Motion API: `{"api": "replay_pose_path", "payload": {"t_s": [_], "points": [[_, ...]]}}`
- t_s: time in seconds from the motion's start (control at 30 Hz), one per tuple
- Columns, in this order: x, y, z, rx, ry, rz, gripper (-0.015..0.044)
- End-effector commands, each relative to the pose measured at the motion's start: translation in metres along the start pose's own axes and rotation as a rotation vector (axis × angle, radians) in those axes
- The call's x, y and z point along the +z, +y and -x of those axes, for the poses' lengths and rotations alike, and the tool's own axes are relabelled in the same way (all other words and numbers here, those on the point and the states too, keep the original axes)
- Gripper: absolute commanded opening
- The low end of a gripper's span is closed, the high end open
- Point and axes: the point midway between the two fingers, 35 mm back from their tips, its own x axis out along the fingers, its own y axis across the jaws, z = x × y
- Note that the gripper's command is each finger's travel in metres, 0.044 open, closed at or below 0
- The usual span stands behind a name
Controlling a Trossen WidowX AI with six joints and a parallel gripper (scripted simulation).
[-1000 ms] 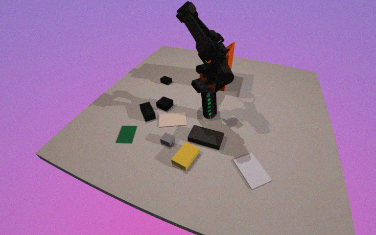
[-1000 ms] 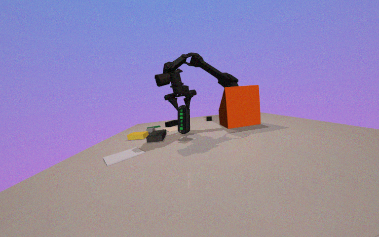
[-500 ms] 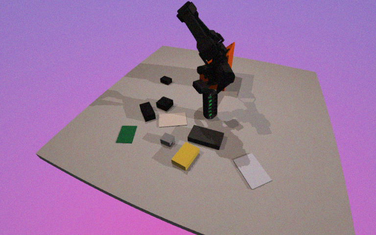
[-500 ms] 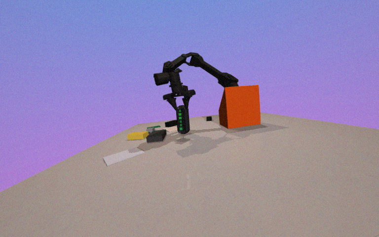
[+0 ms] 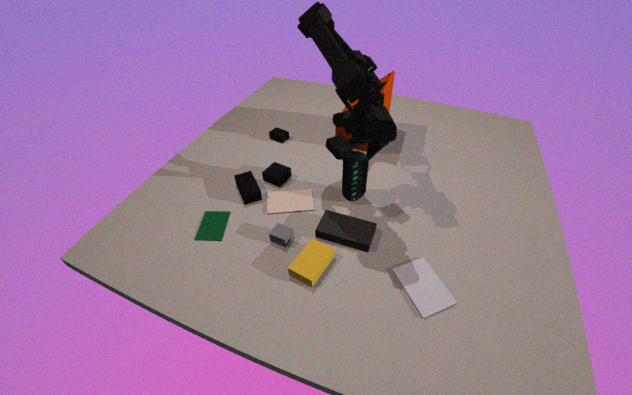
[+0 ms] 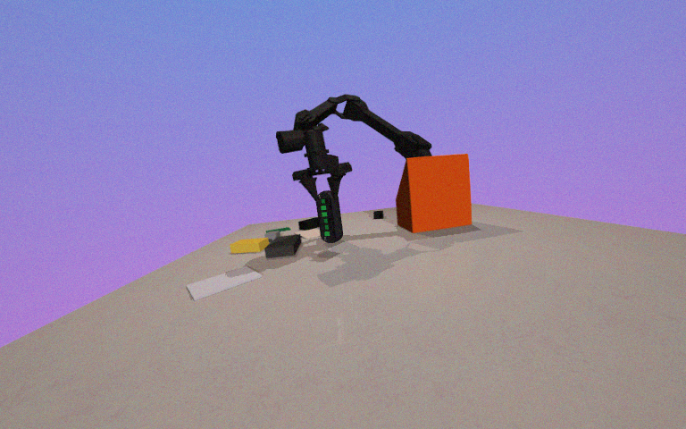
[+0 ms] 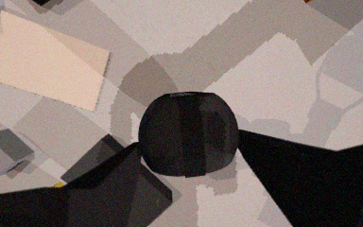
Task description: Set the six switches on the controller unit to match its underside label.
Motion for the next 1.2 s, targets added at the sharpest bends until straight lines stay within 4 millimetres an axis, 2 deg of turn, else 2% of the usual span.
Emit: {"api": "replay_pose_path", "payload": {"t_s": [0.0, 1.17], "points": [[-0.003, -0.001, -0.003, -0.01, 0.008, -0.003, 0.0338], [-0.03, 0.0, -0.003, -0.01, 0.093, -0.004, 0.0338]]}}
